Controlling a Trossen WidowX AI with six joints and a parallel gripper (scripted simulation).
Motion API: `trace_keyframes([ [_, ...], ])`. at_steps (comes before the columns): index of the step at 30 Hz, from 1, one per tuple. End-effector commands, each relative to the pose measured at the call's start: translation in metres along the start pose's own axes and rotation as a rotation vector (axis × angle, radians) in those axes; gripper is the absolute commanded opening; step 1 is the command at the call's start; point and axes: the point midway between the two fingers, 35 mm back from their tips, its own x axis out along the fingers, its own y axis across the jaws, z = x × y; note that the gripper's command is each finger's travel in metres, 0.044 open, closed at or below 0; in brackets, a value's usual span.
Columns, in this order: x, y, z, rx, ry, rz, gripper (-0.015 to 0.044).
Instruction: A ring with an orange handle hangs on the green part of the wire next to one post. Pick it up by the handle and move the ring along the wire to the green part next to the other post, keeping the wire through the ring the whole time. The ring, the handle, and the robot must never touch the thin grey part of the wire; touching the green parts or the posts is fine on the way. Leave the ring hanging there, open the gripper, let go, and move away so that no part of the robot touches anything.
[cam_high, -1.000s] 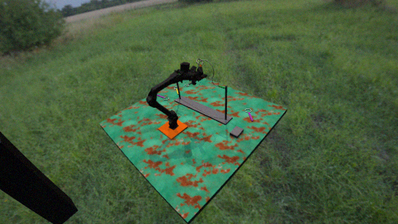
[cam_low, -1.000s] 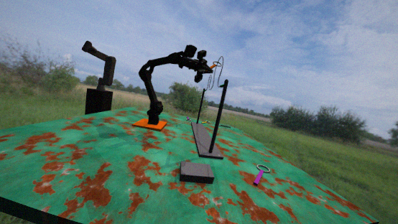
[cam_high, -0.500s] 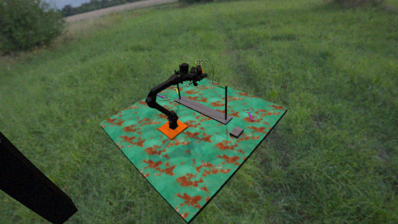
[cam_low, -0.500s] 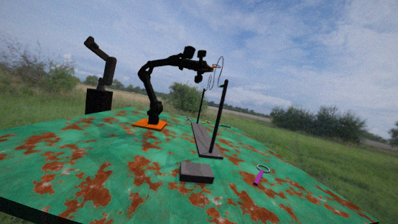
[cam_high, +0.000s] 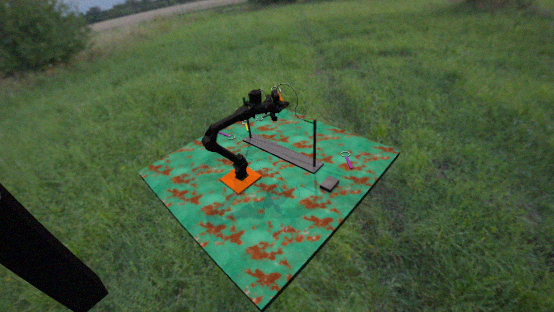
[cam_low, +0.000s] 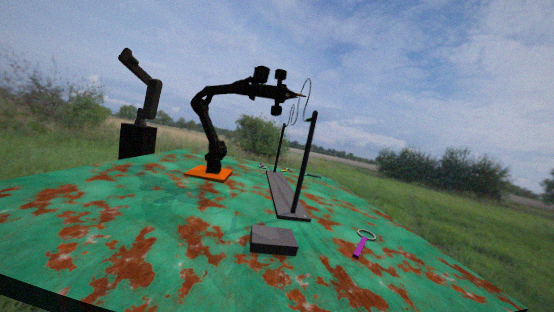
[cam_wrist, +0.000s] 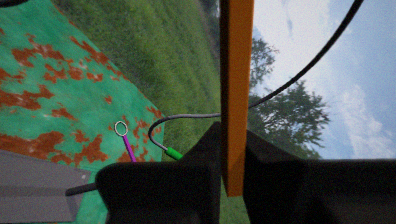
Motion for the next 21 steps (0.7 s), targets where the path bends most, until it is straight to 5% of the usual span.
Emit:
trace_keyframes([
  [1,-0.0001,-0.0017,-0.0011,-0.043,0.001,-0.025,-0.0150],
  [21,0.0003,-0.0095,-0.0001,-0.259,-0.026,-0.147,-0.0150],
])
